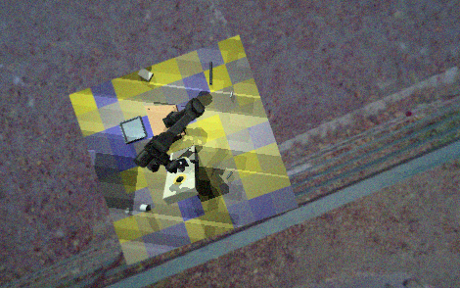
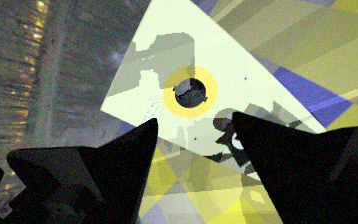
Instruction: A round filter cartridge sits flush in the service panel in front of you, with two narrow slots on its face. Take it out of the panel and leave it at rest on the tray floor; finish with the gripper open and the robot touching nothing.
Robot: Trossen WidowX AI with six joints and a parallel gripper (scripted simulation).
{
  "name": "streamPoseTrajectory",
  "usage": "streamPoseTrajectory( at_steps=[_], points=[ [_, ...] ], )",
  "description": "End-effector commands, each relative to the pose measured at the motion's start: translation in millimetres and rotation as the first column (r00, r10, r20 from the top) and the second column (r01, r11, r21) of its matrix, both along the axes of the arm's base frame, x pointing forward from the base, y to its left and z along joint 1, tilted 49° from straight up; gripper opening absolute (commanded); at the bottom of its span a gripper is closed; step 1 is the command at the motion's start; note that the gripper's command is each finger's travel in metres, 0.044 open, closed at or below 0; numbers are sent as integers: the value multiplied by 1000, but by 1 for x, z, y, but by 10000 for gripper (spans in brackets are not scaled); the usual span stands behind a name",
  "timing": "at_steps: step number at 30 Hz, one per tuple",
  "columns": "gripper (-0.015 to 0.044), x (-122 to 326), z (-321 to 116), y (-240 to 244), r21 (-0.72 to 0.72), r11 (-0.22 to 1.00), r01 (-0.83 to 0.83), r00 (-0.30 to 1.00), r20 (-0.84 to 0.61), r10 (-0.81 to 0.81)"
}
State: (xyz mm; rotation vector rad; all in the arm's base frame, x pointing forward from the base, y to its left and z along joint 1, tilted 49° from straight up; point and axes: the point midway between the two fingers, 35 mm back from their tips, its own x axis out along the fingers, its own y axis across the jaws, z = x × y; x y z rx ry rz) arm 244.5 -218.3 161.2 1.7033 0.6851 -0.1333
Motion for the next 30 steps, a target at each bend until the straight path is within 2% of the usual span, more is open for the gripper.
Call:
streamPoseTrajectory(
  at_steps=[1, 7, 30],
  points=[
    [305, -14, -43, 50, -461, 777, -430, 868, 25, 495],
    [305, -19, -52, 64, -600, 616, -510, 761, 19, 648],
    [305, -13, -58, 69, -603, 612, -511, 759, 16, 650]
  ],
)
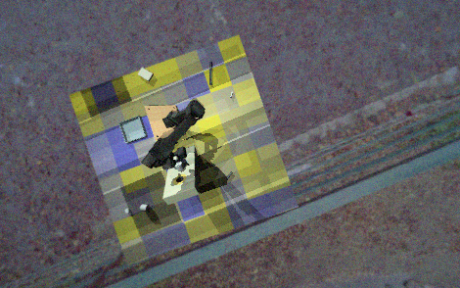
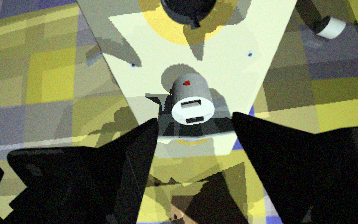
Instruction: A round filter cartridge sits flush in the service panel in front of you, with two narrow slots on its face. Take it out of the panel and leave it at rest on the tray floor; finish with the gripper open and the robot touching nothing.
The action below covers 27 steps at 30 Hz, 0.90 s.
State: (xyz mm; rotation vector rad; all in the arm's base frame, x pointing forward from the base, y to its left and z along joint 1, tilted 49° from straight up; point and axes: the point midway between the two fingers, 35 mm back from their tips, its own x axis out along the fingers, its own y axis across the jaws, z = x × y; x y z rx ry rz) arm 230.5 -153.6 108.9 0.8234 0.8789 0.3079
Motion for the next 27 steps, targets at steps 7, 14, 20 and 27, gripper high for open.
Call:
streamPoseTrajectory(
  at_steps=[7, 14, 20, 27],
  points=[
    [305, 9, -12, 10, 2, 1000, -5, 1000, -9, 5],
    [305, 16, -18, 17, 2, 1000, -5, 1000, -8, 5],
    [305, 21, -23, 23, 4, 1000, -5, 1000, -6, 5],
    [278, 24, -25, 24, -3, 1000, -10, 1000, -6, 10]
  ],
)
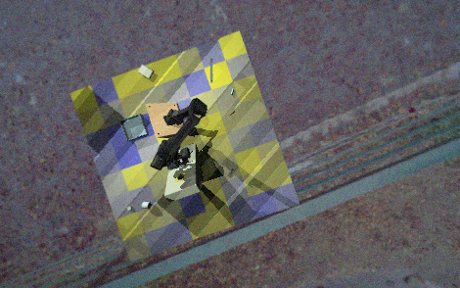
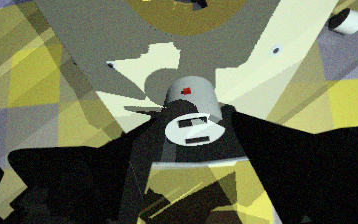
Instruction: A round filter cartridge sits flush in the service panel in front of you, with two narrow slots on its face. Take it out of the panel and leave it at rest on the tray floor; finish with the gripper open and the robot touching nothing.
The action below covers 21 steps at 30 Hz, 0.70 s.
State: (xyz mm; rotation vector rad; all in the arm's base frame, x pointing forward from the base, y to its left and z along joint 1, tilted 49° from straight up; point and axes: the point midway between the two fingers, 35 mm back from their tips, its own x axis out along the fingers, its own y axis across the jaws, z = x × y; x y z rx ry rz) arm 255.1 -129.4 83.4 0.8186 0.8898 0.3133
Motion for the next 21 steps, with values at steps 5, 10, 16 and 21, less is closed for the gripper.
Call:
streamPoseTrajectory(
  at_steps=[5, 10, 16, 21],
  points=[
    [226, 0, 0, -1, -1, 1000, 0, 1000, 0, 0],
    [192, 0, 0, -1, -1, 1000, 0, 1000, 0, 0],
    [54, 1, 2, -2, 0, 1000, 1, 1000, 0, -1],
    [0, 9, 11, -14, 3, 1000, 2, 1000, 0, -2]
  ],
)
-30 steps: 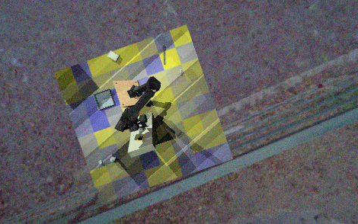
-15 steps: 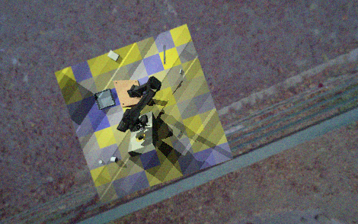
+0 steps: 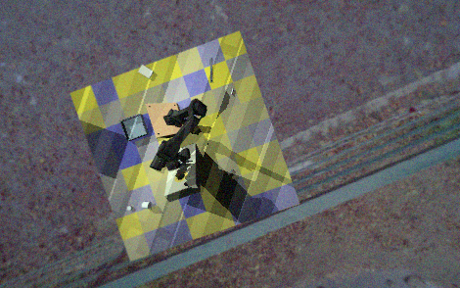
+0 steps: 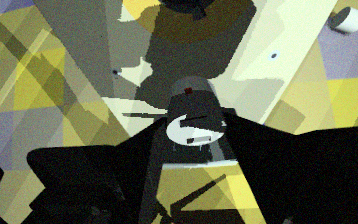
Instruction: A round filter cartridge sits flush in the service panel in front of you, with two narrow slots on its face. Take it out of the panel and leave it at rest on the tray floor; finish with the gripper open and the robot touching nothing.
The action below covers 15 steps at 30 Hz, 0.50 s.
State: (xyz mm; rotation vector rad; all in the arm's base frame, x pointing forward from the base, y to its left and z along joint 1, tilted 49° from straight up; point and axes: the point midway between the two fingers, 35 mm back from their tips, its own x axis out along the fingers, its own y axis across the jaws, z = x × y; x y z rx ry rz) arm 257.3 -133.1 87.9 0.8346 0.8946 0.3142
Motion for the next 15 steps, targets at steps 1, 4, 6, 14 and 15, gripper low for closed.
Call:
streamPoseTrajectory(
  at_steps=[1, 4, 6, 14, 15],
  points=[
    [0, 8, 9, -12, -11, 1000, -1, 1000, 8, 1],
    [0, 8, 10, -14, -11, 1000, 0, 1000, 7, 0],
    [0, 5, 13, -19, -13, 1000, 1, 1000, 5, -1],
    [0, -17, 35, -45, -17, 1000, 2, 1000, -3, -2],
    [0, -20, 38, -48, -17, 1000, 2, 1000, -3, -2]
  ],
)
